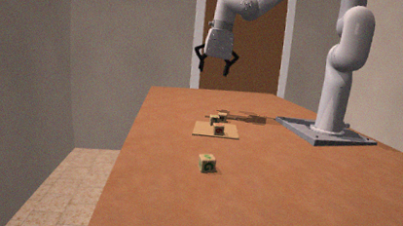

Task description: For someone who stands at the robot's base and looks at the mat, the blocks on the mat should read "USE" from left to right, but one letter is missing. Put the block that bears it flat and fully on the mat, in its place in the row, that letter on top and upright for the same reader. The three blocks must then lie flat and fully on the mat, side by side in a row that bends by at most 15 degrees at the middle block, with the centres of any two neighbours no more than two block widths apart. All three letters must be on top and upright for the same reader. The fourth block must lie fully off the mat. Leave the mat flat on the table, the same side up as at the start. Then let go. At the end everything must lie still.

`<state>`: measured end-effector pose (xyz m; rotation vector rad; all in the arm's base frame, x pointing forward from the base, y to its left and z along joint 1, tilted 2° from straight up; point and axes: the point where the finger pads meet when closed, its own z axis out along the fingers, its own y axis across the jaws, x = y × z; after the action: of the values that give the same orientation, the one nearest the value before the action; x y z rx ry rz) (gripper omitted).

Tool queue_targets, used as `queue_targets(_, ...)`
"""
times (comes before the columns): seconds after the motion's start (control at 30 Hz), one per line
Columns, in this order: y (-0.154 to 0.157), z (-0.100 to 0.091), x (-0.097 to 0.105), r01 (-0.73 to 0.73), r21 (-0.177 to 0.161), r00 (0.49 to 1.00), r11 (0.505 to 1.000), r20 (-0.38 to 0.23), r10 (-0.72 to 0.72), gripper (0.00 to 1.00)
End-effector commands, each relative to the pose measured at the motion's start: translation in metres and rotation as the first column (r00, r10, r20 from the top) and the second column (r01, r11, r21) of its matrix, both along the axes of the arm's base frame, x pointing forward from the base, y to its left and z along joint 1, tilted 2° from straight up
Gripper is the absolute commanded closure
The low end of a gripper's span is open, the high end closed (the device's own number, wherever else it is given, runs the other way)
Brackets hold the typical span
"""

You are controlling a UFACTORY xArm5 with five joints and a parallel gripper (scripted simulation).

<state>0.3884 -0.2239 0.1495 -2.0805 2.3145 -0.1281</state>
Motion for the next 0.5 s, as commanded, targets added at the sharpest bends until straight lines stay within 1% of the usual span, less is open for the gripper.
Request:
queue_targets(0.0,-0.003,0.007,-0.003,-0.106,-0.063,0.992,0.992,0.067,0.11,0.0)
queue_targets(0.07,-0.004,0.009,-0.005,-0.144,-0.087,0.985,0.986,0.084,0.151,0.0)
queue_targets(0.2,-0.006,0.014,-0.009,-0.227,-0.149,0.962,0.962,0.116,0.245,0.0)
queue_targets(0.43,-0.009,0.024,-0.019,-0.356,-0.27,0.904,0.894,0.144,0.403,0.0)
queue_targets(0.47,-0.009,0.024,-0.019,-0.356,-0.27,0.904,0.894,0.144,0.403,0.0)
